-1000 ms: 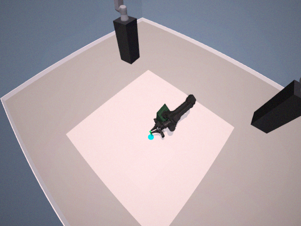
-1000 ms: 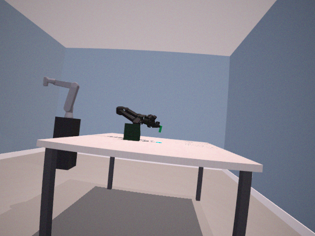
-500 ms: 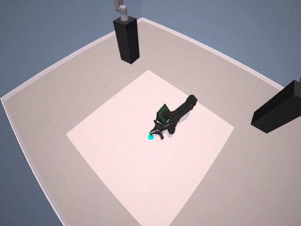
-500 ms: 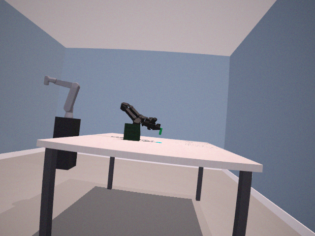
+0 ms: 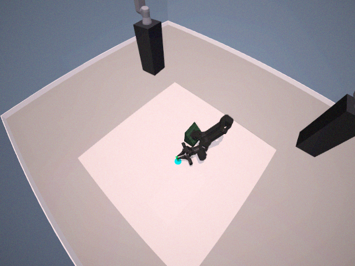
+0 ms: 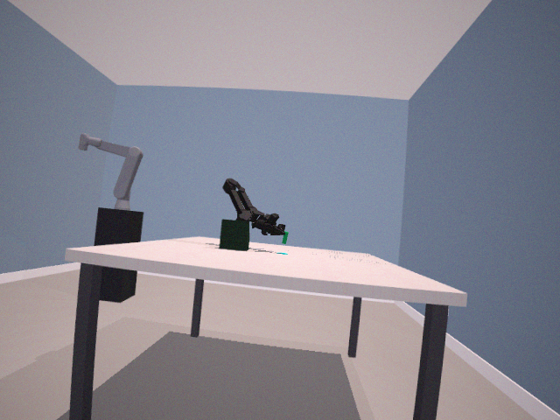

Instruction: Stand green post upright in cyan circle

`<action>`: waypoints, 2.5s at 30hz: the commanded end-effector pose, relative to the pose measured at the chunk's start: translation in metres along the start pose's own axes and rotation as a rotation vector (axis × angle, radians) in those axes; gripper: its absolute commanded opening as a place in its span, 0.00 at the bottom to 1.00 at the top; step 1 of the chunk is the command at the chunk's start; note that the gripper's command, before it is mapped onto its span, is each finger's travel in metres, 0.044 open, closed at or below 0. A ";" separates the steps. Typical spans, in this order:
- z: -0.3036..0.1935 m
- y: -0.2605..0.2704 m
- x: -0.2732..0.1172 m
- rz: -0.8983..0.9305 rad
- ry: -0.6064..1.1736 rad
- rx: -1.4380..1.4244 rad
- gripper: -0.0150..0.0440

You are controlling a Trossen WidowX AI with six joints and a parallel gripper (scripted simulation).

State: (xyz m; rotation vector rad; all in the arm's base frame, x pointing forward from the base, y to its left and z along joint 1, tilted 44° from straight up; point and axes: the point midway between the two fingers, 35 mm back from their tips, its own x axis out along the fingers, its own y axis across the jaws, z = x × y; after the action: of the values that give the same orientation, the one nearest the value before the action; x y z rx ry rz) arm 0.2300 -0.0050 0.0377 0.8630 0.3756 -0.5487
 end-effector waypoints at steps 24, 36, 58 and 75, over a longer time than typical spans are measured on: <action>-0.035 -0.006 -0.003 0.005 -0.069 -0.018 0.29; -0.047 -0.007 0.003 0.006 -0.063 -0.016 0.29; -0.053 -0.009 0.007 0.006 -0.060 -0.015 0.51; -0.042 -0.004 0.005 0.003 -0.057 -0.014 0.93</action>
State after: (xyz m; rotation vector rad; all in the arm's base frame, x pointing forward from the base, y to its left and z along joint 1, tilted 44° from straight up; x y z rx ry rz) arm 0.2263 0.0263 0.0016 0.8274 0.3240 -0.5721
